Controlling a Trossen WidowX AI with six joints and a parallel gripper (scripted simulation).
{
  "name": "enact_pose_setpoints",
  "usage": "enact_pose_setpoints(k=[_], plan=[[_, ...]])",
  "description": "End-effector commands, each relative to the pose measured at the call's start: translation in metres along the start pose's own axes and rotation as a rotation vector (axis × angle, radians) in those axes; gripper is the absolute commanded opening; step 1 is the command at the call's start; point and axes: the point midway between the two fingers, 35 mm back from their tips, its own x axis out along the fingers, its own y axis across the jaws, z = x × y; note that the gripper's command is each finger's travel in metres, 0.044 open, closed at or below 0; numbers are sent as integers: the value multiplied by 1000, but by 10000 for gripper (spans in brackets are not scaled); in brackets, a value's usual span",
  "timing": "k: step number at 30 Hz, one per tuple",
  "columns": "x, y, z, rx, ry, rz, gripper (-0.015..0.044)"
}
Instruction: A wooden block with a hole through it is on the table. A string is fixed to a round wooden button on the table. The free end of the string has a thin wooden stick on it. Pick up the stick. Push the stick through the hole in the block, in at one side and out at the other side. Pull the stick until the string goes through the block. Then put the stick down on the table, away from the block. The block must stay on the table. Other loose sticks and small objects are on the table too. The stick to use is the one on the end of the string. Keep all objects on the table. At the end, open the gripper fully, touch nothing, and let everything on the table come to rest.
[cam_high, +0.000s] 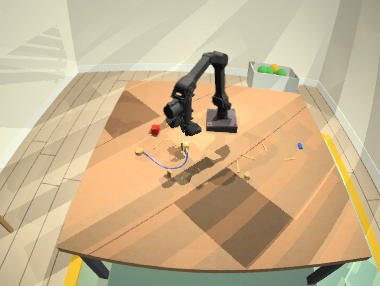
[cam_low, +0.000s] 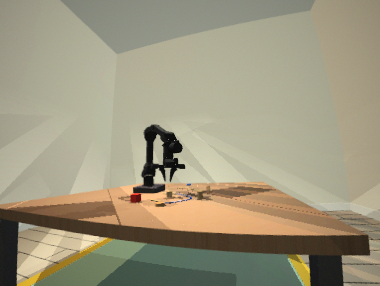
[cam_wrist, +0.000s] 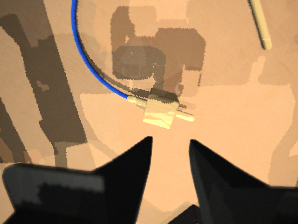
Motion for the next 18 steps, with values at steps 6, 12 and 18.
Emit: enact_pose_setpoints(k=[6, 12, 18], plan=[[-9, -17, -5, -1028, -48, -1, 125], [-8, -20, -6, -1306, -50, -8, 125], [-8, -21, -6, -1321, -50, -9, 125]])
